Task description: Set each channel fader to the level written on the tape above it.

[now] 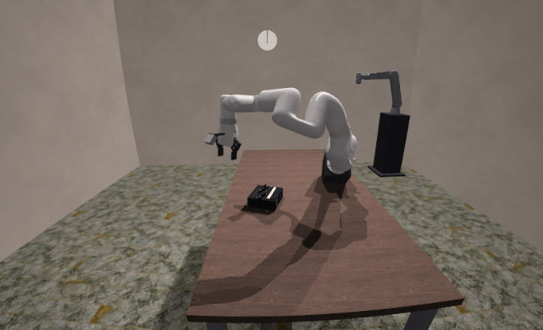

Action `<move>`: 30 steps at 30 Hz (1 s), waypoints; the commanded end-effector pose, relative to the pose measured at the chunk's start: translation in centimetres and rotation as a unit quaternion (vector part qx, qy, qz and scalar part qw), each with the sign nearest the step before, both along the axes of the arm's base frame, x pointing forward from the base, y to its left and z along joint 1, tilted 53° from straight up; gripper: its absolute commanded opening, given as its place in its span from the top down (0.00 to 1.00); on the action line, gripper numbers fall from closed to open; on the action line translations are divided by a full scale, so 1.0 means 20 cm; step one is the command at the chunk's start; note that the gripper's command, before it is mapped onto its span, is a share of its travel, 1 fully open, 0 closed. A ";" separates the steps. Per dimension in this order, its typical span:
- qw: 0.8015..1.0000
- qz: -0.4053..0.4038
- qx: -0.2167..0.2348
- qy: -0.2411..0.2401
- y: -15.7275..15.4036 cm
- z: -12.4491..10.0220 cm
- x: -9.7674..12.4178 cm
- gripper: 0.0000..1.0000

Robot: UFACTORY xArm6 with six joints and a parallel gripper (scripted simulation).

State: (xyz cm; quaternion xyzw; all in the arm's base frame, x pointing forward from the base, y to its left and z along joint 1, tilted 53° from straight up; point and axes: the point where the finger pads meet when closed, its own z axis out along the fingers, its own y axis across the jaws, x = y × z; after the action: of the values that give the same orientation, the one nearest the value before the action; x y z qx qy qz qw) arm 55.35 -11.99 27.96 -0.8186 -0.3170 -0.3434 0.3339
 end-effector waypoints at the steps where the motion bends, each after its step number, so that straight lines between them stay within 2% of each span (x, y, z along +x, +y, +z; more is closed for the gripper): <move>1: 1.000 -0.001 -0.001 -0.001 -0.01 0.01 0.00 0.00; 19: 1.000 -0.004 0.001 0.004 0.00 0.00 -0.01 0.00; 21: 0.999 -0.022 0.011 0.033 0.03 -0.03 -0.06 0.00; 24: 0.987 -0.082 0.044 0.129 0.12 -0.12 -0.23 0.00; 26: 0.987 -0.082 0.044 0.129 0.12 -0.12 -0.23 0.00; 27: 0.978 -0.107 0.057 0.169 0.17 -0.17 -0.31 0.00; 28: 0.978 -0.107 0.057 0.169 0.17 -0.17 -0.31 0.00; 29: 0.966 -0.133 0.070 0.211 0.22 -0.22 -0.40 0.00; 30: 0.966 -0.133 0.070 0.211 0.22 -0.22 -0.40 0.00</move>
State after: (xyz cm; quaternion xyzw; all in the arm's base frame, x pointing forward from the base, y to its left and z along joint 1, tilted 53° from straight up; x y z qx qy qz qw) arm 50.24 -9.02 24.94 -0.8628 -0.1825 -0.2613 0.3924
